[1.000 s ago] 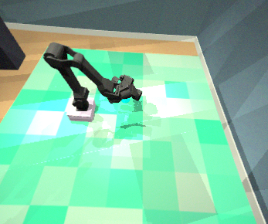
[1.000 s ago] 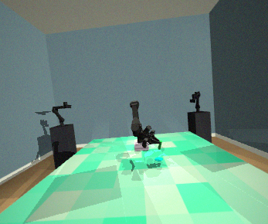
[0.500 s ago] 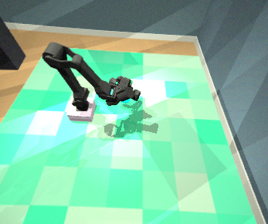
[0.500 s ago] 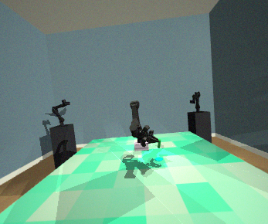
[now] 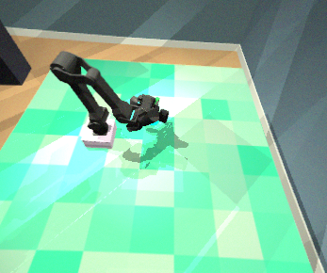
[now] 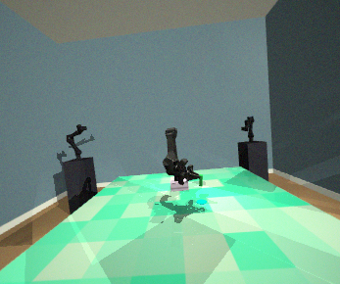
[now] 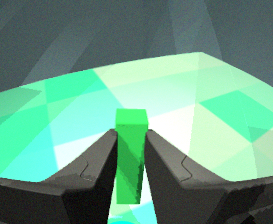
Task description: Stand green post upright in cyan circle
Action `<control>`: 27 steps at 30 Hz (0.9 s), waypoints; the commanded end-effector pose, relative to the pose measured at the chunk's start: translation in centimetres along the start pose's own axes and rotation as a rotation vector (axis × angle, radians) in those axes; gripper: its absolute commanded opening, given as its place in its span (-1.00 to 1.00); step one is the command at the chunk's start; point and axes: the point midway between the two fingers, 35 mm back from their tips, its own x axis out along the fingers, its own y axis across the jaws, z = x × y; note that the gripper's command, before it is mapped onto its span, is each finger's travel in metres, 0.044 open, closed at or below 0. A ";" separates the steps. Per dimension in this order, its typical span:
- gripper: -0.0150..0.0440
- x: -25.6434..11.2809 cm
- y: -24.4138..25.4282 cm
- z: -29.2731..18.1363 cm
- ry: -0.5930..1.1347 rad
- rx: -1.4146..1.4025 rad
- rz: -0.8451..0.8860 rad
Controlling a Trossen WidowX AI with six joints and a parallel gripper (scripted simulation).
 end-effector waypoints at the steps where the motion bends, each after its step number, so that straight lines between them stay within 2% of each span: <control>1: -0.42 -0.3 0.5 0.1 -0.026 -0.019 0.007; 27: -0.42 -1.2 1.5 0.3 -0.085 -0.066 0.018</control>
